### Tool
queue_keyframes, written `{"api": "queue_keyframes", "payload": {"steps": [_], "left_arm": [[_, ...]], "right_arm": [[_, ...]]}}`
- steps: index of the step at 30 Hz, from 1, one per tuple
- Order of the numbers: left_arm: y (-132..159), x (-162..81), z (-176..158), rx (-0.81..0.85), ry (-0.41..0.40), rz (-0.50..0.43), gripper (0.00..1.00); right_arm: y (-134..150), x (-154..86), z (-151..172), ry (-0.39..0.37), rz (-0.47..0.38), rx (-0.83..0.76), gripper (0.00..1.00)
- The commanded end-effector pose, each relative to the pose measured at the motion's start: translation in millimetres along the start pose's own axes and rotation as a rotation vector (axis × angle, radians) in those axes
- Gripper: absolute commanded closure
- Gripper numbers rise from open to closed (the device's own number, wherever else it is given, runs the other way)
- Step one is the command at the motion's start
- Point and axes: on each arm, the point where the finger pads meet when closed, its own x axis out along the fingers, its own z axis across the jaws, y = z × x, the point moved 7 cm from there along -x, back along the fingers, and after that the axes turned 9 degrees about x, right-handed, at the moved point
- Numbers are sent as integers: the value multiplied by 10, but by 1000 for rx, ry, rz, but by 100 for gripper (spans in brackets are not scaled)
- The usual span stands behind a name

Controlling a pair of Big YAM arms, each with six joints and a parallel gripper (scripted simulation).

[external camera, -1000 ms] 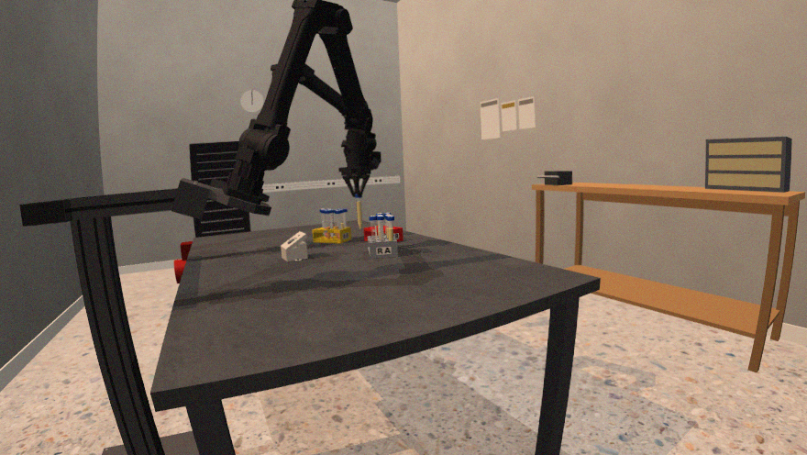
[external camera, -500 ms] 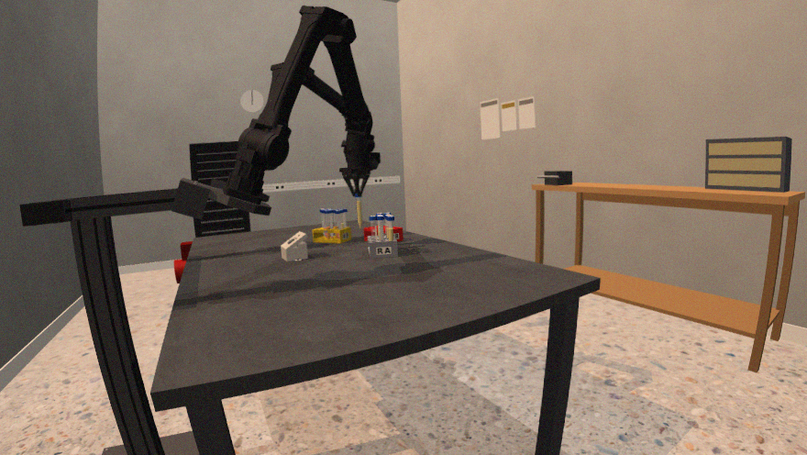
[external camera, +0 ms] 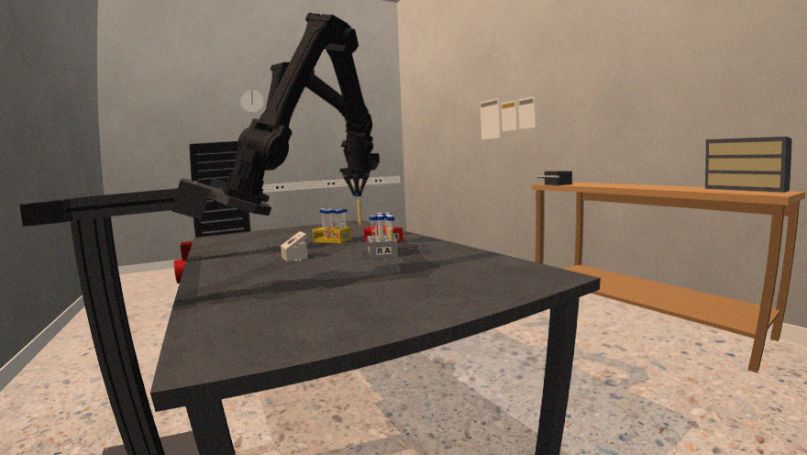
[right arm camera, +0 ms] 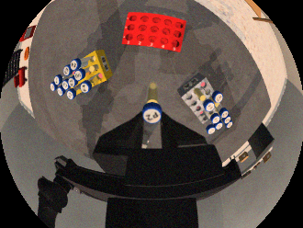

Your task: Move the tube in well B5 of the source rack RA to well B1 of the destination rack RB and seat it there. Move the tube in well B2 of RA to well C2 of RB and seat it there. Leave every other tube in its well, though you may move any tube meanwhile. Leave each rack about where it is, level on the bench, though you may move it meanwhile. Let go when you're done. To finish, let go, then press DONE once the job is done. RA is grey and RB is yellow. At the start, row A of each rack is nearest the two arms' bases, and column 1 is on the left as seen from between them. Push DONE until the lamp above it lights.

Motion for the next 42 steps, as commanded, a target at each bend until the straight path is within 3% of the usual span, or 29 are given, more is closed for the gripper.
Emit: {"api": "queue_keyframes", "payload": {"steps": [1,9,12,15,27,31,42], "left_arm": [[-132,-126,-16,-13,16,-34,70],[-132,-126,-16,-13,16,-34,70],[-132,-126,-16,-13,16,-34,70],[-132,-126,-16,-13,16,-34,70],[-132,-126,-16,-13,16,-34,70],[-132,-126,-16,-13,16,-34,70],[-132,-126,-16,-13,16,-34,70]], "right_arm": [[-215,-145,202,-16,-28,11,100],[-346,-149,386,-17,-28,11,100],[-443,-278,225,-27,-51,144,100],[-417,-240,270,-25,-44,168,100],[-415,-236,272,-32,-38,549,100],[-415,-236,272,-32,-38,549,100],[-149,-167,707,-24,-23,525,100]]}}
